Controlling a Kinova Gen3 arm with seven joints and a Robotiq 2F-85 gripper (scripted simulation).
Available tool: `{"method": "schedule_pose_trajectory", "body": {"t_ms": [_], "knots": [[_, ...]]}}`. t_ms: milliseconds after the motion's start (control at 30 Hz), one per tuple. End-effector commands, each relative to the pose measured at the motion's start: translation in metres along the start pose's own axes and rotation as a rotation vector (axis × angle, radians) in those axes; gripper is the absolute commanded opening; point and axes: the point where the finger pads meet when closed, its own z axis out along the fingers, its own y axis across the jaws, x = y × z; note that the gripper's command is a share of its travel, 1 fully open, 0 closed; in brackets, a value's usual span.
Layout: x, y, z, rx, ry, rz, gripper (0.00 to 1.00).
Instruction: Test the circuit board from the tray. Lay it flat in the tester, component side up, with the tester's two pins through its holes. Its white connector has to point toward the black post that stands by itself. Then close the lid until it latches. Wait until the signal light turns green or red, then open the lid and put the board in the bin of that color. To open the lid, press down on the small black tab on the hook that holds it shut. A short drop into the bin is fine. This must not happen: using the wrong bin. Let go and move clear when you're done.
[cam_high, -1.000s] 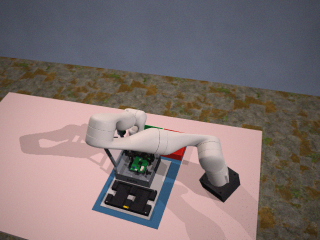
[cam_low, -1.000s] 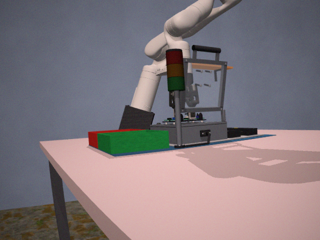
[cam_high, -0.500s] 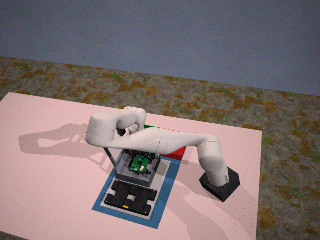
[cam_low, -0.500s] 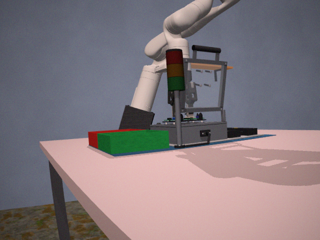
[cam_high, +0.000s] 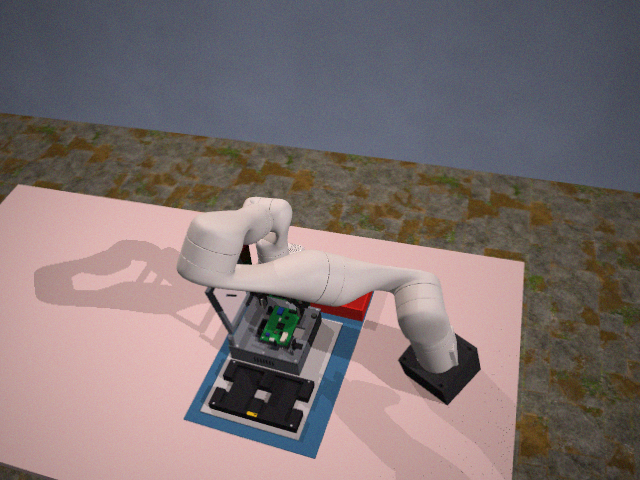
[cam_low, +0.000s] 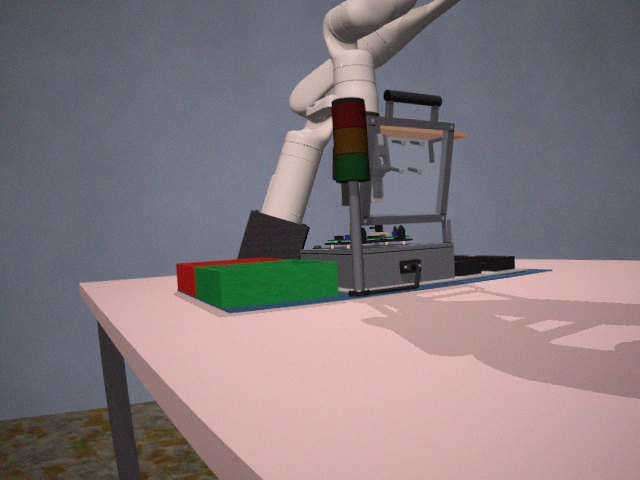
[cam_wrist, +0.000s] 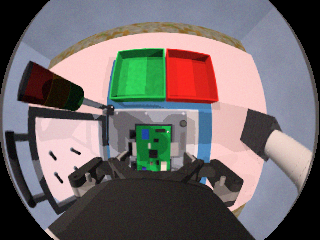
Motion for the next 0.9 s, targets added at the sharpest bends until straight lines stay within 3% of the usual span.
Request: {"method": "schedule_pose_trajectory", "body": {"t_ms": [0, 100, 567, 633, 867], "knots": [[-0.006, -0.007, -0.022, 0.016, -0.008, -0.007, 1.0], [-0.005, -0.006, -0.026, 0.012, -0.006, -0.018, 1.0], [-0.005, -0.004, -0.113, 0.015, -0.007, -0.005, 1.0], [-0.005, -0.004, -0.113, 0.015, -0.007, -0.005, 1.0], [-0.004, -0.003, -0.155, 0.014, -0.006, -0.012, 1.0]]}}
